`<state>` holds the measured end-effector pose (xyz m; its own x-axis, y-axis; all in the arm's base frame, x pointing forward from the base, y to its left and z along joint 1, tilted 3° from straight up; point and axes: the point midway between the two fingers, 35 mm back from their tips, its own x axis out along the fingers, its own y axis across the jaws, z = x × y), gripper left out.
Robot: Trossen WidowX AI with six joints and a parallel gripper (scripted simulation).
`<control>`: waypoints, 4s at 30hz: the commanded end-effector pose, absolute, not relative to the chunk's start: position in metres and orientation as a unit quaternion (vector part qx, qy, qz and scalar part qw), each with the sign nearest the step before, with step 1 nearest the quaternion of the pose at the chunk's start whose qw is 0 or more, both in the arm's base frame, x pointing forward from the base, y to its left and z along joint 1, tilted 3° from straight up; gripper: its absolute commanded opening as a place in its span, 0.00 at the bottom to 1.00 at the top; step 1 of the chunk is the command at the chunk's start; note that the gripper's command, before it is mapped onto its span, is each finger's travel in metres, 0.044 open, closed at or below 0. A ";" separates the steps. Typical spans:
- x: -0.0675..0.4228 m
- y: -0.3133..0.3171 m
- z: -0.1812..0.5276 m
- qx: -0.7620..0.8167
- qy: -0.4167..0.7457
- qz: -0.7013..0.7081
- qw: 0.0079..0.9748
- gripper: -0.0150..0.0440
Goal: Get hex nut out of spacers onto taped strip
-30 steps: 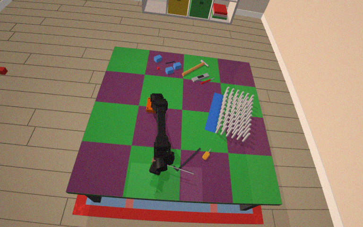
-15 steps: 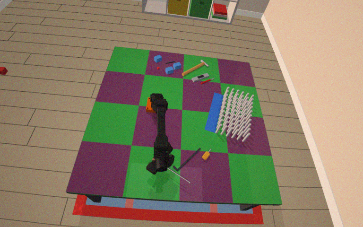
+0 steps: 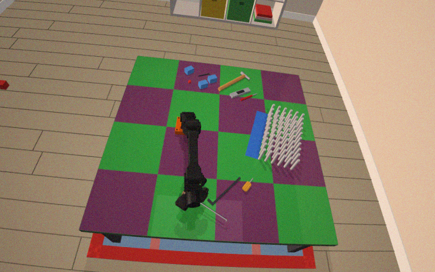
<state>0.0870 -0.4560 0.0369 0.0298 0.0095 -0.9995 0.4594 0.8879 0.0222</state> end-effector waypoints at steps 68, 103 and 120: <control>0.086 -0.456 0.076 0.176 0.674 -0.167 0.698 1.00; 0.075 -0.451 0.073 0.865 -0.190 -0.456 -0.092 1.00; 0.074 -0.451 0.073 0.864 -0.204 -0.446 -0.116 0.96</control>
<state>0.0739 -0.4514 0.0719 0.5136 -0.2471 -0.8217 -0.4441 -0.8959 -0.0082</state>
